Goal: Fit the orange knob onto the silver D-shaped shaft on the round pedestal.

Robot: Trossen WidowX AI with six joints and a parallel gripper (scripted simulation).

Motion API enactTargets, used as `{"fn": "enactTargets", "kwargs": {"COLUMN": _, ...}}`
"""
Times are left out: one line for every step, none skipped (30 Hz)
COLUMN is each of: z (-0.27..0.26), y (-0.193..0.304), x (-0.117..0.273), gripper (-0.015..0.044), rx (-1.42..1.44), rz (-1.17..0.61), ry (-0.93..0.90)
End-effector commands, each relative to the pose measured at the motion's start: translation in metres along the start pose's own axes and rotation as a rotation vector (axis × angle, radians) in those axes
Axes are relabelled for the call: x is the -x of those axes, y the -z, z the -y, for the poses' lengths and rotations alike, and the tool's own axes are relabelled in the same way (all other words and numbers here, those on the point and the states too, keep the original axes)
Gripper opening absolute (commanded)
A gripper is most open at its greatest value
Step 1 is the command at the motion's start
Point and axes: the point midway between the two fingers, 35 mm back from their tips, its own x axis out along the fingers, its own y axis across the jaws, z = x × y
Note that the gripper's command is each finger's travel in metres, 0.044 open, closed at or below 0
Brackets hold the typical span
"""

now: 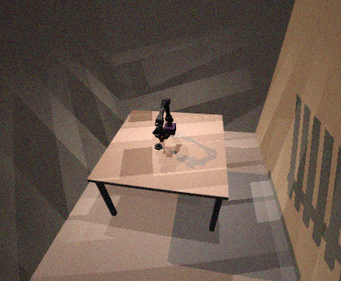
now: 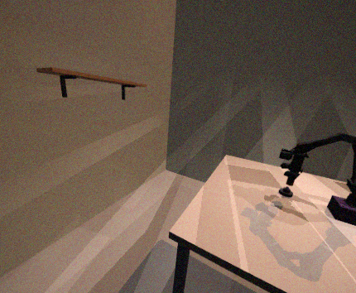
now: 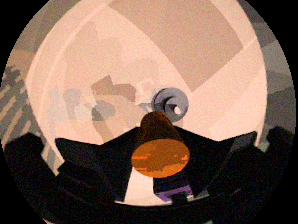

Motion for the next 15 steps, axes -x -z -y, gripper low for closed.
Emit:
{"fn": "enactTargets", "kwargs": {"z": 0.013, "y": -0.004, "x": -0.003, "gripper": 0.0, "rx": 0.005, "rz": 0.004, "ry": 0.003}}
{"fn": "enactTargets", "kwargs": {"z": 0.016, "y": -0.005, "x": -0.004, "gripper": 0.0, "rx": 0.006, "rz": 0.003, "ry": 0.004}}
{"fn": "enactTargets", "kwargs": {"z": 0.019, "y": -0.006, "x": -0.005, "gripper": 0.0, "rx": 0.006, "rz": 0.003, "ry": 0.004}}
{"fn": "enactTargets", "kwargs": {"z": 0.022, "y": -0.007, "x": -0.006, "gripper": 0.0, "rx": 0.007, "rz": 0.003, "ry": 0.004}}
{"fn": "enactTargets", "kwargs": {"z": 0.025, "y": -0.008, "x": -0.007, "gripper": 0.0, "rx": 0.007, "rz": 0.003, "ry": 0.004}}
{"fn": "enactTargets", "kwargs": {"z": 0.028, "y": -0.008, "x": -0.008, "gripper": 0.0, "rx": 0.008, "rz": 0.003, "ry": 0.005}}
{"fn": "enactTargets", "kwargs": {"z": 0.032, "y": -0.009, "x": -0.009, "gripper": 0.0, "rx": 0.008, "rz": 0.002, "ry": 0.005}}
{"fn": "enactTargets", "kwargs": {"z": 0.035, "y": -0.01, "x": -0.009, "gripper": 0.0, "rx": 0.008, "rz": 0.002, "ry": 0.005}}
{"fn": "enactTargets", "kwargs": {"z": 0.038, "y": -0.01, "x": -0.01, "gripper": 0.0, "rx": 0.009, "rz": 0.002, "ry": 0.006}}
{"fn": "enactTargets", "kwargs": {"z": 0.041, "y": -0.011, "x": -0.011, "gripper": 0.0, "rx": 0.009, "rz": 0.002, "ry": 0.006}}
{"fn": "enactTargets", "kwargs": {"z": 0.044, "y": -0.011, "x": -0.012, "gripper": 0.0, "rx": 0.01, "rz": 0.002, "ry": 0.006}}
{"fn": "enactTargets", "kwargs": {"z": 0.045, "y": -0.011, "x": -0.012, "gripper": 0.0, "rx": 0.01, "rz": 0.002, "ry": 0.006}}
{"fn": "enactTargets", "kwargs": {"z": 0.046, "y": -0.012, "x": -0.012, "gripper": 0.0, "rx": 0.01, "rz": 0.002, "ry": 0.006}}
{"fn": "enactTargets", "kwargs": {"z": 0.045, "y": -0.011, "x": -0.012, "gripper": 0.0, "rx": 0.009, "rz": 0.002, "ry": 0.006}}
{"fn": "enactTargets", "kwargs": {"z": 0.045, "y": -0.011, "x": -0.013, "gripper": 0.0, "rx": 0.009, "rz": 0.002, "ry": 0.006}}
